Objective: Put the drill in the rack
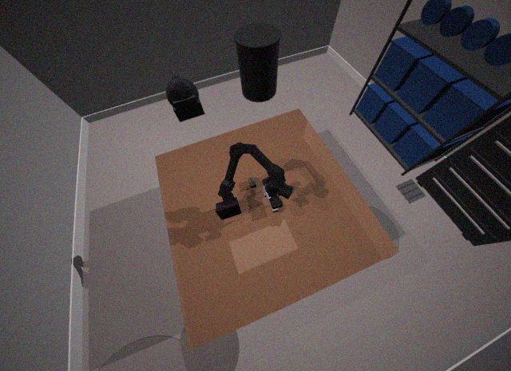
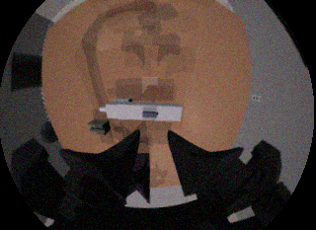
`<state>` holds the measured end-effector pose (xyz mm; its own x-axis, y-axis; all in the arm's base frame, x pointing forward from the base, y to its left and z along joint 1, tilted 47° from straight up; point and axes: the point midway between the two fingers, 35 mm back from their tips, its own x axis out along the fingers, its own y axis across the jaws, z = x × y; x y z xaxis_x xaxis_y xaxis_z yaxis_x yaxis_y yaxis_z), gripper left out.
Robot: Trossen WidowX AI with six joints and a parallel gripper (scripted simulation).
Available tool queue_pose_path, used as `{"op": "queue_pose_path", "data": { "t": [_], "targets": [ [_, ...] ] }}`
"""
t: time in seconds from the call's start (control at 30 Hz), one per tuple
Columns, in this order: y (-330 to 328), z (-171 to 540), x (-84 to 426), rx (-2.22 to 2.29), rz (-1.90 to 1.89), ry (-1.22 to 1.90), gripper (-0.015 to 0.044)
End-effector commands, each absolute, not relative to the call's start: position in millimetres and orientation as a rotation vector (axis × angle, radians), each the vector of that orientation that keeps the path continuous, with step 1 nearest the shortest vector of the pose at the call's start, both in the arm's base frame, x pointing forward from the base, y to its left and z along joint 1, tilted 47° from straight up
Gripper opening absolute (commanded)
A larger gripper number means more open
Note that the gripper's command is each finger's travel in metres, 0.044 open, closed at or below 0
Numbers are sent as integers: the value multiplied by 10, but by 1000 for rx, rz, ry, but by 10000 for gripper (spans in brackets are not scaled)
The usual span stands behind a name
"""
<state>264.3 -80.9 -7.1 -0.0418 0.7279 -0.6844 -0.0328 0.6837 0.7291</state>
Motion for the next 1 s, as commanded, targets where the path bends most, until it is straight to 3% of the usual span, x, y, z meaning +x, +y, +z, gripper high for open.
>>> {"op": "queue_pose_path", "data": {
  "t": [0.0, 0.2, 0.57, 0.97],
  "targets": [
    [-1089, 159, 2710, 587, 671, 1489, 289],
    [-820, 161, 2773, 438, 777, 1403, 440],
    [795, 540, 2624, -586, 1515, 605, 440],
    [844, 552, 2600, -616, 1535, 570, 440]
  ]
}}
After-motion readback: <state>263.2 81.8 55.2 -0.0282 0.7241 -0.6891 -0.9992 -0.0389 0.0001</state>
